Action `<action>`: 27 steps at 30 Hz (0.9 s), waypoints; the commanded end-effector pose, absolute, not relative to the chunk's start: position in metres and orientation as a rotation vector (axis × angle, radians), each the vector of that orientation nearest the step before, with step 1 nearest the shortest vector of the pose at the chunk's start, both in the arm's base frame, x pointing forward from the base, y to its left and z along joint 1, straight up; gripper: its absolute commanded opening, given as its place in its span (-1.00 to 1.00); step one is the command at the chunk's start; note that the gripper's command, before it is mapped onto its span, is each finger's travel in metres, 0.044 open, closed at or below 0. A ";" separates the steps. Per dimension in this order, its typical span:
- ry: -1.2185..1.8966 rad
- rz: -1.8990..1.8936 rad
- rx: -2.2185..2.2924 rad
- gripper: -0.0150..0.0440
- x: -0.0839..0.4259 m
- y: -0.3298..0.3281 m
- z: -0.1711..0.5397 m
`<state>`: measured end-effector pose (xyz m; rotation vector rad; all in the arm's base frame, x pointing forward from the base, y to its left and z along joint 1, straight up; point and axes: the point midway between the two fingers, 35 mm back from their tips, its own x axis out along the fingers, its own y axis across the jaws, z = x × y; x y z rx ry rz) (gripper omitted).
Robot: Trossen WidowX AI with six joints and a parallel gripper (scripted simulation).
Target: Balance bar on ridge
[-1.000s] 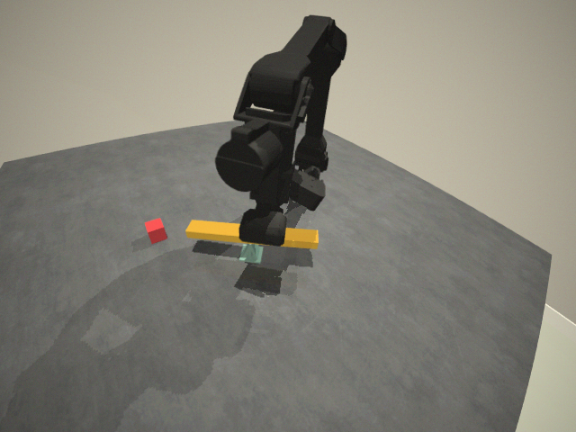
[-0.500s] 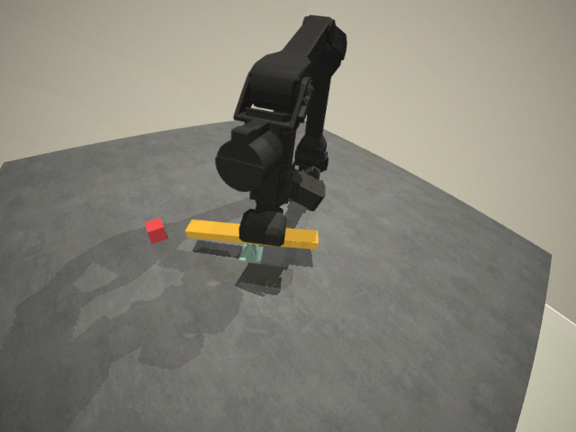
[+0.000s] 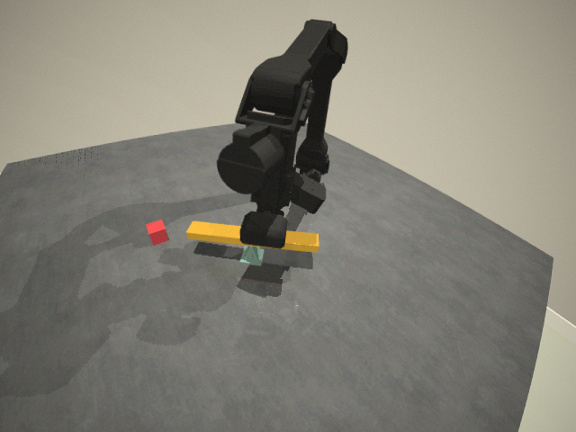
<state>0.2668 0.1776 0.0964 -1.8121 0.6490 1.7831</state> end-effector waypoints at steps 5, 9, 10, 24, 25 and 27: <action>0.647 1.787 -1.817 -0.49 0.266 0.177 0.094; 0.647 1.787 -1.817 -0.49 0.266 0.177 0.094; 0.647 1.787 -1.817 -0.49 0.266 0.177 0.094; 0.647 1.787 -1.817 -0.49 0.266 0.177 0.092; 0.647 1.787 -1.817 -0.49 0.266 0.177 0.092; 0.647 1.787 -1.817 -0.49 0.266 0.177 0.092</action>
